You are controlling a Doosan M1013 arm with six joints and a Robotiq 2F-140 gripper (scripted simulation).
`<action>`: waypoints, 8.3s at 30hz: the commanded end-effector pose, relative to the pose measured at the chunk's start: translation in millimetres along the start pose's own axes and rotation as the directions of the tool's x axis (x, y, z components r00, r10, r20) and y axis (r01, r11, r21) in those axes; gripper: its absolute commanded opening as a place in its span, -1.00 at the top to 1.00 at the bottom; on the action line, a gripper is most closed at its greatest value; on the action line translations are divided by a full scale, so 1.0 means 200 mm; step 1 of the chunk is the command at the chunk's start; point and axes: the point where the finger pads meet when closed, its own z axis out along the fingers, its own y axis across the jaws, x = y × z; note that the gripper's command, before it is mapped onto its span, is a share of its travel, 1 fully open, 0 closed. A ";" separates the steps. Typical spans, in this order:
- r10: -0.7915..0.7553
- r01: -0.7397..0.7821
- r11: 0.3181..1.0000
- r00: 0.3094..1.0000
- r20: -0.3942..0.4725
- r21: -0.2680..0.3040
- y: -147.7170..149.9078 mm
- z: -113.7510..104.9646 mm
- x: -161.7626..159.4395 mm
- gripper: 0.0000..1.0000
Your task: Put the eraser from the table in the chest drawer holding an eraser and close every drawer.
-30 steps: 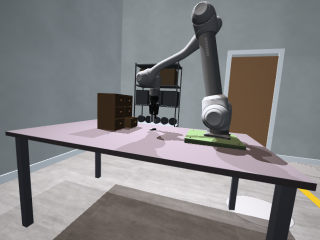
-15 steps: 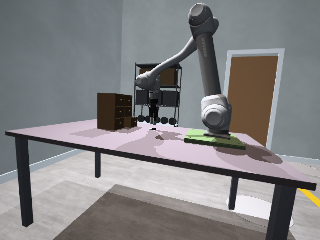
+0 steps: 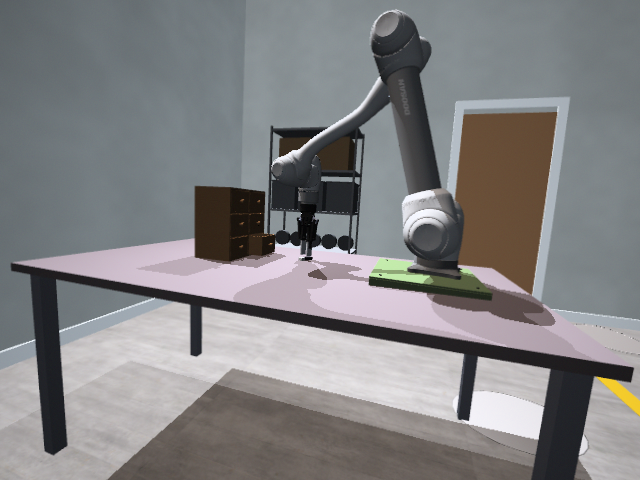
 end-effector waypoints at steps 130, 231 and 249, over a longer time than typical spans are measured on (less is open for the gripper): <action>0.848 -0.848 0.530 0.530 0.000 0.000 0.23 -0.40 0.20 0.77; 0.579 -0.847 0.532 0.361 -0.731 0.002 0.15 -0.50 0.16 0.77; 0.436 -0.848 0.530 0.272 -0.858 0.001 0.14 -0.49 0.14 0.77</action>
